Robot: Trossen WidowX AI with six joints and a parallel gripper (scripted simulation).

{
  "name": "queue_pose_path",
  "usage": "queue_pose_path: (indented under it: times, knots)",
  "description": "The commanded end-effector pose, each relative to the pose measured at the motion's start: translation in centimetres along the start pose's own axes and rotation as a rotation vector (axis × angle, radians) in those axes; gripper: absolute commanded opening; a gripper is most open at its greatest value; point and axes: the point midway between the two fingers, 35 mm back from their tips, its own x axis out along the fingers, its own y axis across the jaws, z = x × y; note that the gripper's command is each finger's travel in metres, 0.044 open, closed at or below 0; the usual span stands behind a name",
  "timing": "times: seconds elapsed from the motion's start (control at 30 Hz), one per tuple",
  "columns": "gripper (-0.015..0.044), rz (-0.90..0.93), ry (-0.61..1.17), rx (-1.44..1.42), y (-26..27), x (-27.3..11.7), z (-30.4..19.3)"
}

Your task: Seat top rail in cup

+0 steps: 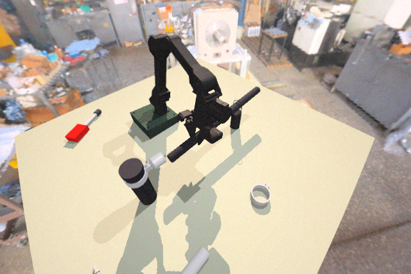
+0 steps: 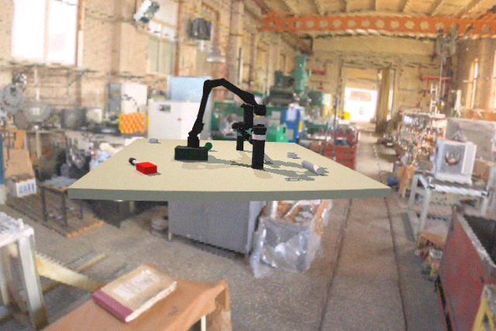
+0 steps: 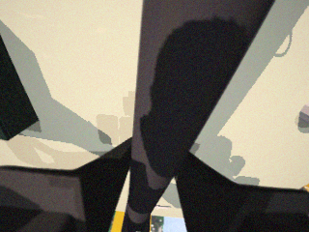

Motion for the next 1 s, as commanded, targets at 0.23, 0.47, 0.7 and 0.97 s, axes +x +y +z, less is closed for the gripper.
queue_pose_path:
  times: [0.23, 0.47, 0.7, 0.97]
  knots:
    - [0.0, -0.015, 0.101, -0.001, -0.14, -2.56, -1.63]
    - [0.0, -0.008, 0.077, -0.003, -0.03, -2.06, -1.19]
    - [0.0, -0.008, 0.077, -0.003, -0.04, -2.1, -1.22]
    - [0.0, -0.008, 0.077, -0.003, -0.14, -2.47, -1.48]
